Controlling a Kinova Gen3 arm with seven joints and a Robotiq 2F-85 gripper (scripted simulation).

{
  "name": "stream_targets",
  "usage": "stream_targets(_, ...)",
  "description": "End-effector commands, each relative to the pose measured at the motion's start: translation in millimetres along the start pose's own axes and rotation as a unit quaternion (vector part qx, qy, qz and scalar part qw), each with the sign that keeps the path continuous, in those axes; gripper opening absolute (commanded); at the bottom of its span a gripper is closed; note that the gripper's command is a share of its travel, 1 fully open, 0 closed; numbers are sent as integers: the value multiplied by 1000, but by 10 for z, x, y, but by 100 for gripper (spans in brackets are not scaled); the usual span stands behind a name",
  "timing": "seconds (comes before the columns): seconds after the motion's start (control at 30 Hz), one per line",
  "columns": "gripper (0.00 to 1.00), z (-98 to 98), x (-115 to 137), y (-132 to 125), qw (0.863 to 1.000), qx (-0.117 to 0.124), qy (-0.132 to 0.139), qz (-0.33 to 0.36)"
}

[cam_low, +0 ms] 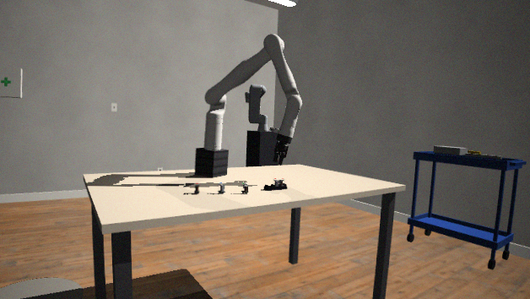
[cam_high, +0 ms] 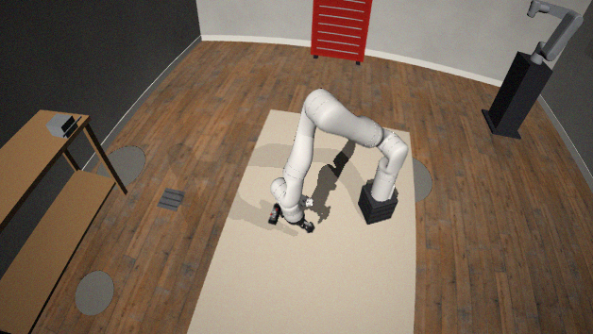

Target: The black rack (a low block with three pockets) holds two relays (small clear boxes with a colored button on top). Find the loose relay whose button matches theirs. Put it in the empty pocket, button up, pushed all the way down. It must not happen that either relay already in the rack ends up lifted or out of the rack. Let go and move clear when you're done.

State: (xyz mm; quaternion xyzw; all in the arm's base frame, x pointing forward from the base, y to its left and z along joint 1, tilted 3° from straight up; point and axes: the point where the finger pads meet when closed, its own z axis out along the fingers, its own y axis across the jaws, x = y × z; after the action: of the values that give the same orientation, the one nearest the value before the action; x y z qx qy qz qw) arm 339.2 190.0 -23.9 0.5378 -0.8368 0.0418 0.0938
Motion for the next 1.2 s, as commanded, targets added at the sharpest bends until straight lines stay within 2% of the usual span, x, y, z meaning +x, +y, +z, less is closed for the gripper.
stream_targets(0.0,100,-8,-16,-85,1000,0,-7,-4)
stream_targets(0.23,100,-8,-16,-85,1000,0,-7,-4)
stream_targets(0.27,100,-12,-40,-172,1000,1,-16,-16)
stream_targets(0.5,100,-12,-40,-172,1000,1,-16,-16)
stream_targets(0.53,100,-17,-62,-258,999,2,-24,-27)
stream_targets(0.8,100,-17,-62,-258,999,2,-24,-27)
stream_targets(0.83,100,-22,-81,-344,999,4,-32,-38)
stream_targets(1.07,100,-22,-81,-344,999,4,-32,-38)
stream_targets(1.1,100,-28,-98,-428,998,6,-40,-49)
stream_targets(1.17,100,-28,-98,-428,998,6,-40,-49)
